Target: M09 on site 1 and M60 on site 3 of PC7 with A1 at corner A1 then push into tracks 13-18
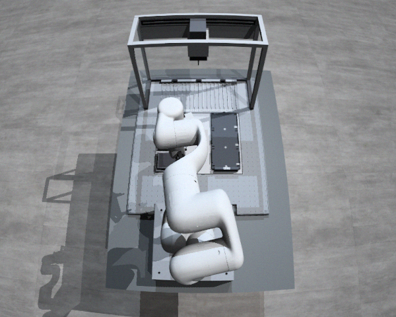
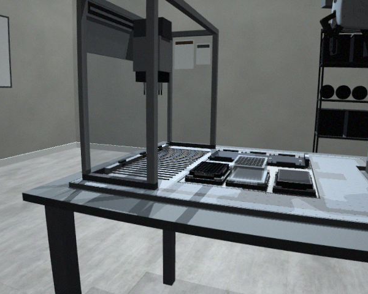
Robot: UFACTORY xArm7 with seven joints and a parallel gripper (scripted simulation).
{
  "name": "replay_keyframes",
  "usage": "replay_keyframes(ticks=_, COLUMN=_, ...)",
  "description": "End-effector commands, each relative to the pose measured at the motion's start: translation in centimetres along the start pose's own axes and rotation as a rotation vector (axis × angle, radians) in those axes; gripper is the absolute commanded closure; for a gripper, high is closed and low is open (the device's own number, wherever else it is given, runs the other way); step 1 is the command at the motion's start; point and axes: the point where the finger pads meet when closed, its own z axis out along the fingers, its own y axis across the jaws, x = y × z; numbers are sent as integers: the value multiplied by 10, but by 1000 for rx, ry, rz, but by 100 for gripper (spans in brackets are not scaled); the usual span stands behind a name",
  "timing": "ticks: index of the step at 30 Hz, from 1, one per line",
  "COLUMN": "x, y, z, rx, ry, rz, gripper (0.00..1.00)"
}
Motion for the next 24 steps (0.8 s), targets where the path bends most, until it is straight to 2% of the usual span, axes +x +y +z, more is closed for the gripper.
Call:
replay_keyframes(ticks=1, x=0, y=-1, z=-1, rx=3, ry=0, rz=0, gripper=0)
replay_keyframes(ticks=17, x=0, y=-1, z=-1, rx=3, ry=0, rz=0, gripper=0)
replay_keyframes(ticks=20, x=3, y=-14, z=6, rx=6, ry=-1, rz=-100, gripper=0)
replay_keyframes(ticks=24, x=4, y=-18, z=9, rx=9, ry=-2, rz=-223, gripper=0)
